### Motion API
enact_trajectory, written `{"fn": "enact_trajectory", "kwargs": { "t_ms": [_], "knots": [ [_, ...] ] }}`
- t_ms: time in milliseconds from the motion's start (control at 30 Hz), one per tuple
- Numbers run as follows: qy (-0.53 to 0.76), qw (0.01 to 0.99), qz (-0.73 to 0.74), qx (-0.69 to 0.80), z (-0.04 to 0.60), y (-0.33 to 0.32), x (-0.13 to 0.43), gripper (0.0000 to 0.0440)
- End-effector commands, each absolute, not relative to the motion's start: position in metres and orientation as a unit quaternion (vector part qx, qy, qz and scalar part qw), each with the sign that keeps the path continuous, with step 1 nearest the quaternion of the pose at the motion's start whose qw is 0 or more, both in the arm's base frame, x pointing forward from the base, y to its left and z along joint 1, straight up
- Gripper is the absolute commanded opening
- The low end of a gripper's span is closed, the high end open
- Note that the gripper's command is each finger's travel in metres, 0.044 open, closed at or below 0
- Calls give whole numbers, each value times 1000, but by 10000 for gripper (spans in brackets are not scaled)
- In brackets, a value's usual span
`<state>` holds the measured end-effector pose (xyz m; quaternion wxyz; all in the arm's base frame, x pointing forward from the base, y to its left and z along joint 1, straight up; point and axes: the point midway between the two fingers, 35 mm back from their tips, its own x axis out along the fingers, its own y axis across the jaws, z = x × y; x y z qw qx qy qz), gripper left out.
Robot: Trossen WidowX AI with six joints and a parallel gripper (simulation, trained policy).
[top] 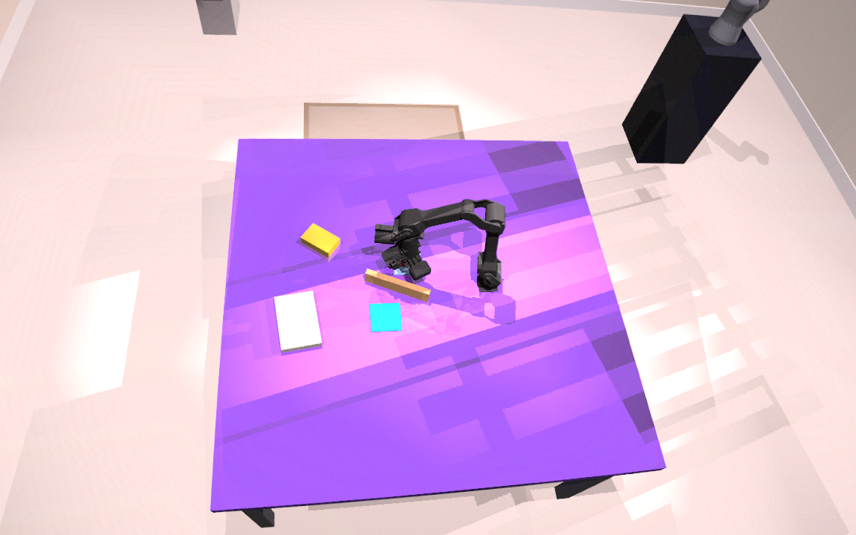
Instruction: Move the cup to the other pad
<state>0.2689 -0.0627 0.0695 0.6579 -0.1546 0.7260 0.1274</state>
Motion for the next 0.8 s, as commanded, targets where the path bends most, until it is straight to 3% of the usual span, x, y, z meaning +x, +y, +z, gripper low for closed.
{"fn": "enact_trajectory", "kwargs": {
  "t_ms": [0, 767],
  "knots": [
    [714, 666, 136, -166, 81, -61, 277, 0],
    [661, 700, 162, -216, 129, -26, 318, 0]
  ]
}}
